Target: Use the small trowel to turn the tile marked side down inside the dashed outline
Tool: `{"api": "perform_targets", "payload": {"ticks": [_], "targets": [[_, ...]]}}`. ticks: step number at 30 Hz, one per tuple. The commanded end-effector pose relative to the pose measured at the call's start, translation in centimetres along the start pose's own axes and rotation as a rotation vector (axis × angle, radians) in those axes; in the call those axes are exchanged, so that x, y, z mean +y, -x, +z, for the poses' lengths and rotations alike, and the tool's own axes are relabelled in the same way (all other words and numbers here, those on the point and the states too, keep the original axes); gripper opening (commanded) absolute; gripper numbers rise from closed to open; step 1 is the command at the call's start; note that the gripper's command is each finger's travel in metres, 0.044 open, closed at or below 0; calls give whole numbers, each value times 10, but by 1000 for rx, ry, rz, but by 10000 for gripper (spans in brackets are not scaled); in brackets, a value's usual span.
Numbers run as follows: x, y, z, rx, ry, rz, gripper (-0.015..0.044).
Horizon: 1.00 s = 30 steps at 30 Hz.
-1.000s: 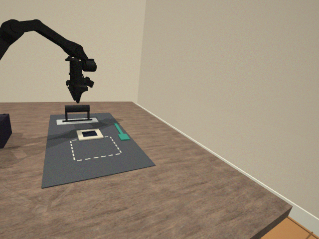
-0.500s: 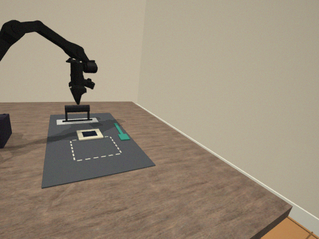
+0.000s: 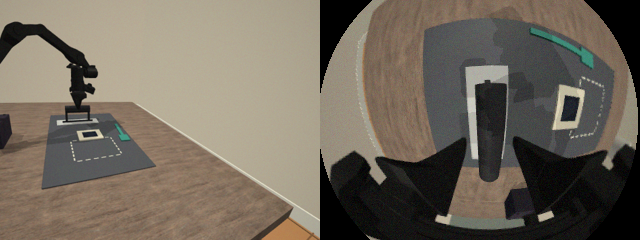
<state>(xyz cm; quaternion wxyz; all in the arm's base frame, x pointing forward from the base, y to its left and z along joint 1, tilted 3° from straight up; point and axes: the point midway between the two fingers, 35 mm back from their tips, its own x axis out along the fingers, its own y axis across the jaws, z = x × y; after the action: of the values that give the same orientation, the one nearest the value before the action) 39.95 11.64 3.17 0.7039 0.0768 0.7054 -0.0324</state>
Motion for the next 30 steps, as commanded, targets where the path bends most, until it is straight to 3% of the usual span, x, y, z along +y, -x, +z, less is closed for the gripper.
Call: {"api": "perform_targets", "payload": {"ticks": [1,6,12,30], "targets": [[0,-6,0,-3,-7,-1,270],[-1,-12,0,-3,-11,-1,270],[-1,-12,0,-3,-11,-1,132],[-1,-12,0,-3,-11,-1,130]]}}
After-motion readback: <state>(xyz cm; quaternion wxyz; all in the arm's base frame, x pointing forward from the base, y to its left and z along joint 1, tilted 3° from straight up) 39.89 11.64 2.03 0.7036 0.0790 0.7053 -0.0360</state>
